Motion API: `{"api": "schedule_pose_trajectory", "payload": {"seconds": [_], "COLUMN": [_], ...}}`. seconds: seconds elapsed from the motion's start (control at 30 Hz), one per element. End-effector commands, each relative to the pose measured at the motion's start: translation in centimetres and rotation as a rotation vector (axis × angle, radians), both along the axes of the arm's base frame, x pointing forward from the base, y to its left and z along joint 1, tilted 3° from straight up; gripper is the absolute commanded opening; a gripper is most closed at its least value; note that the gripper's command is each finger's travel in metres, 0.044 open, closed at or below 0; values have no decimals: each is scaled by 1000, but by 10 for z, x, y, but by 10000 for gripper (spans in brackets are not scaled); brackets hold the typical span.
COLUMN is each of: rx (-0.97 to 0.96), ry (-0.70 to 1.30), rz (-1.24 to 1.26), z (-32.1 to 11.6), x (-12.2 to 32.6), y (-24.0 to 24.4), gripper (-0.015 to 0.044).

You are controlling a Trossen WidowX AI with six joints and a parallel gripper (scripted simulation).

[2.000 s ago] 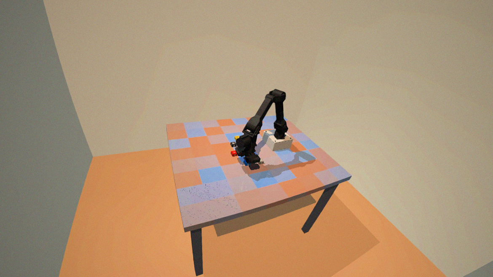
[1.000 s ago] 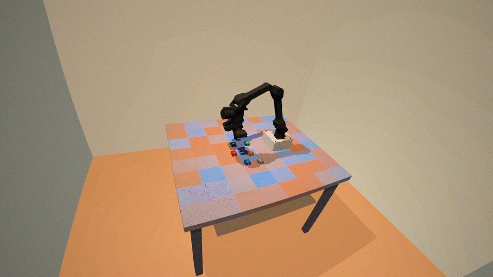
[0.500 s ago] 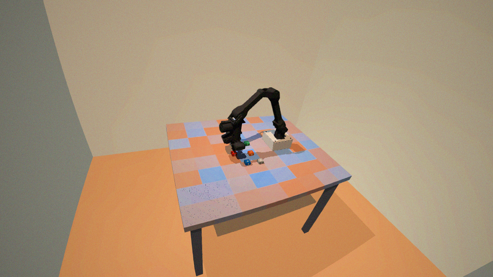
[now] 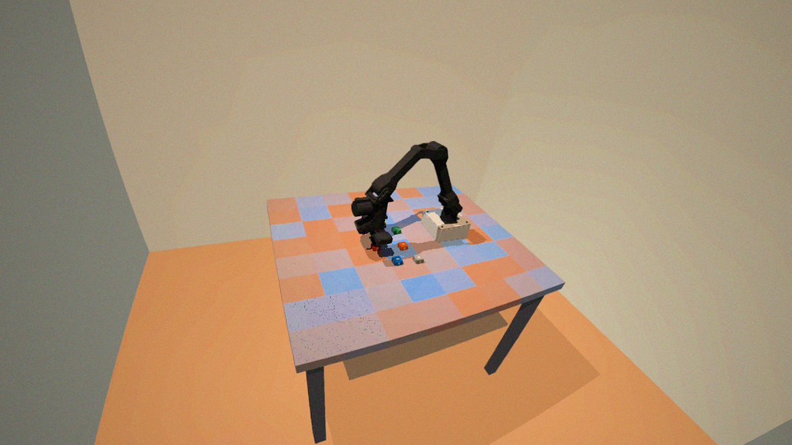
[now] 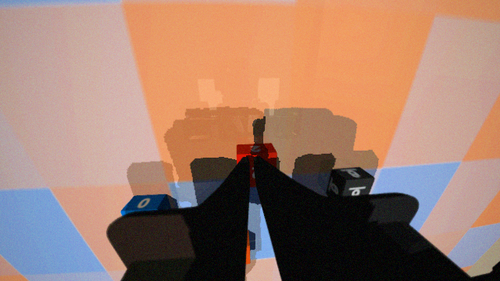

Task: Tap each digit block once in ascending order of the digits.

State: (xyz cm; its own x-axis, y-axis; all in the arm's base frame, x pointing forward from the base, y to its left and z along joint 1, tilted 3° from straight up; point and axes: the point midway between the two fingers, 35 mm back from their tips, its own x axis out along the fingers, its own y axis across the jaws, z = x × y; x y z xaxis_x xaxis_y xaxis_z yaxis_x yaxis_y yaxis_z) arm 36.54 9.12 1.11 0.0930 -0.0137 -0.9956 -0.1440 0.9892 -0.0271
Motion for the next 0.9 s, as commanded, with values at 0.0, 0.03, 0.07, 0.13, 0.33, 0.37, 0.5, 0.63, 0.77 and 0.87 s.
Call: {"api": "schedule_pose_trajectory", "payload": {"seconds": [0.0, 0.03, 0.07, 0.13, 0.33, 0.37, 0.5, 0.63, 0.77, 0.87], "rx": [0, 0, 0, 0, -1, -1, 0, -1, -1, 0], "ry": [16, 16, 16, 16, 6, 10, 16, 15, 14, 16], "rz": [6, 6, 6, 6, 1, 3, 6, 8, 8, 6], "z": [-10, -11, -11, -11, -4, 6, 19, 29, 90, 100], "x": [-3, -3, -3, -3, -1, -3, -6, -5, -10, -12], "y": [-1, -1, -1, -1, 0, 0, 0, 0, 1, 1], "gripper": [20, 20, 20, 20, 20, 20, 20, 20, 20, 20]}}
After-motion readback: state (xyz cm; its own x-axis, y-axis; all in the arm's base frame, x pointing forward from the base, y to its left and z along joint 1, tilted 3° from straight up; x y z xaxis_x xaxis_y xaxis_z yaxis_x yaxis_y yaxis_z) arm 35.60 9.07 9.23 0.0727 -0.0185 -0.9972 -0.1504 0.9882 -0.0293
